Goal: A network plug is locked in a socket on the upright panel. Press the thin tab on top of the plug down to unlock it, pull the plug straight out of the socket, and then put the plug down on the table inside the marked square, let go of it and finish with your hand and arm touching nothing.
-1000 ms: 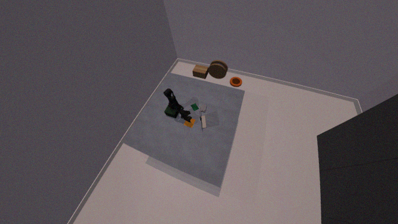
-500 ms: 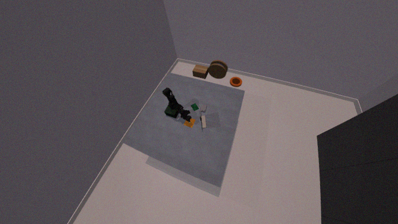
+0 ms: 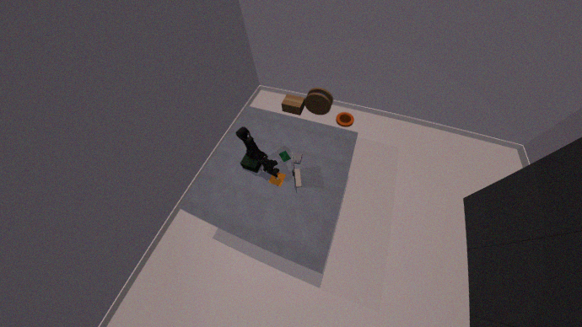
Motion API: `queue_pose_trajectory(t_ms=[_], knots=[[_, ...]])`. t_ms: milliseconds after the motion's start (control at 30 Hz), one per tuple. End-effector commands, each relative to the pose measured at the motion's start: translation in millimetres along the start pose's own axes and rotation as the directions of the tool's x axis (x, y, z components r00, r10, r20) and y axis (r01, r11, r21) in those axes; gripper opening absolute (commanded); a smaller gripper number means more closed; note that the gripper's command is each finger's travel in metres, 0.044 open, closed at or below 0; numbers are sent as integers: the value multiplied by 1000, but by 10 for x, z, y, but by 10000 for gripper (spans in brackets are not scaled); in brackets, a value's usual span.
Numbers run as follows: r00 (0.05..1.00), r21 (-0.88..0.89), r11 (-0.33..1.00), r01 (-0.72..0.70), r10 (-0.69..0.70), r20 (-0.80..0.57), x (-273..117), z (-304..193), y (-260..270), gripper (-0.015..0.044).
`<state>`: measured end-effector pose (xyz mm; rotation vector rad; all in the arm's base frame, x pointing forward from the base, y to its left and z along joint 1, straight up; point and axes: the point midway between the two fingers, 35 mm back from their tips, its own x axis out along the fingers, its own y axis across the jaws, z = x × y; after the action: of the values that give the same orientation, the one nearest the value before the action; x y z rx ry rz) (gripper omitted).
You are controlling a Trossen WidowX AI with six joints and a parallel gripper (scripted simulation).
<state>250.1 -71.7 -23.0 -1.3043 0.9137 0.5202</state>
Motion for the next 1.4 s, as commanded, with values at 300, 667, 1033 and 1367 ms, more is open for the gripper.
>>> queue_pose_trajectory(t_ms=[300, 667, 1033, 1367], knots=[[1000, 0, 1000, 2, -2, 0, -77, 1, -62, 156], [1000, -1, 1000, 2, -2, 0, -152, 2, -139, 156], [1000, -1, 1000, 2, -2, 0, -237, 2, -210, 156], [1000, -1, 1000, 2, -2, 0, -322, 3, -270, 156]])
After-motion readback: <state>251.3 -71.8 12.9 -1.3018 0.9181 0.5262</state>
